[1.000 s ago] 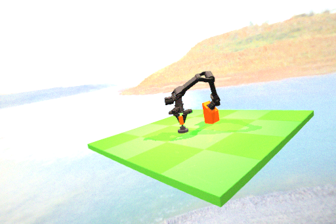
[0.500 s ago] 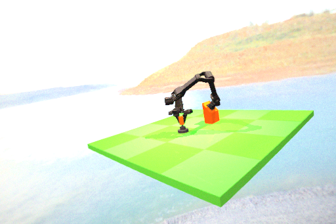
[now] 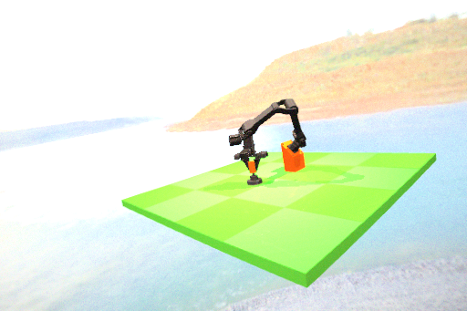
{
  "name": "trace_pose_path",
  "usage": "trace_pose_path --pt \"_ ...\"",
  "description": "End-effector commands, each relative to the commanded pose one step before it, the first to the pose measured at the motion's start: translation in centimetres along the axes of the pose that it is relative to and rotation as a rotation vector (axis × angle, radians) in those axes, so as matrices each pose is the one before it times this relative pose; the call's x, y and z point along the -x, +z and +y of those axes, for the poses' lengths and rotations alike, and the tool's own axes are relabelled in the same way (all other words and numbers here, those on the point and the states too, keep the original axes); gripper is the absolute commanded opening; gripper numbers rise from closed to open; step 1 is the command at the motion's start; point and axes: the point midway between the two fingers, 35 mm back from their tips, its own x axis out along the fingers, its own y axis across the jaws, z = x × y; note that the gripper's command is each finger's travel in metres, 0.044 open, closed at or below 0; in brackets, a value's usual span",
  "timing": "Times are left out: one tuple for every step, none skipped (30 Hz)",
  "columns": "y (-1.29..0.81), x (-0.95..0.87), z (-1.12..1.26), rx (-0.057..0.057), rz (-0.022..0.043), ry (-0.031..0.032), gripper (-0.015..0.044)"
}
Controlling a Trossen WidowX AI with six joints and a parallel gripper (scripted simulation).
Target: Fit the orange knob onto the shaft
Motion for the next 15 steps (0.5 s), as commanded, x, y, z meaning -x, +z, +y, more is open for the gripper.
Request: trace_pose_path --pt "0.146 0.274 -0.034 0.0749 -0.00493 -0.00189 0.0000" --pt "-0.002 0.001 -0.023 0.0386 0.00000 -0.00001 0.0000" --pt "-0.014 -0.010 -0.038 0.0434 0.00000 -0.00002 0.0000" --pt "-0.027 -0.029 -0.038 0.0305 0.00000 -0.00001 0.0000" --pt "-0.027 -0.045 -0.022 0.0103 0.00000 0.00000 0.0000" --pt "-0.018 -0.040 -0.007 0.0000 0.00000 0.00001 0.0000" --pt "-0.027 -0.049 -0.005 0.0000 0.00000 0.00001 0.0000" --pt "-0.037 -0.047 -0.003 0.0000 0.00000 0.00001 0.0000" --pt "-0.048 -0.037 -0.001 0.0000 0.00001 0.00001 0.0000" --pt "-0.045 -0.027 0.001 0.0000 0.00001 0.00000 0.0000" --pt "-0.015 -0.015 0.002 0.0000 0.00000 0.00001 0.0000" --pt "0.000 0.000 0.000 0.0000 0.00000 0.00000 0.0000" --pt "0.011 -0.114 0.005 0.0000 -0.00004 0.00006 0.0000" --pt "0.015 -0.028 0.003 0.0000 -0.00001 0.00002 0.0000" --pt "0.019 -0.027 0.009 0.0000 -0.00002 0.00002 0.0000"
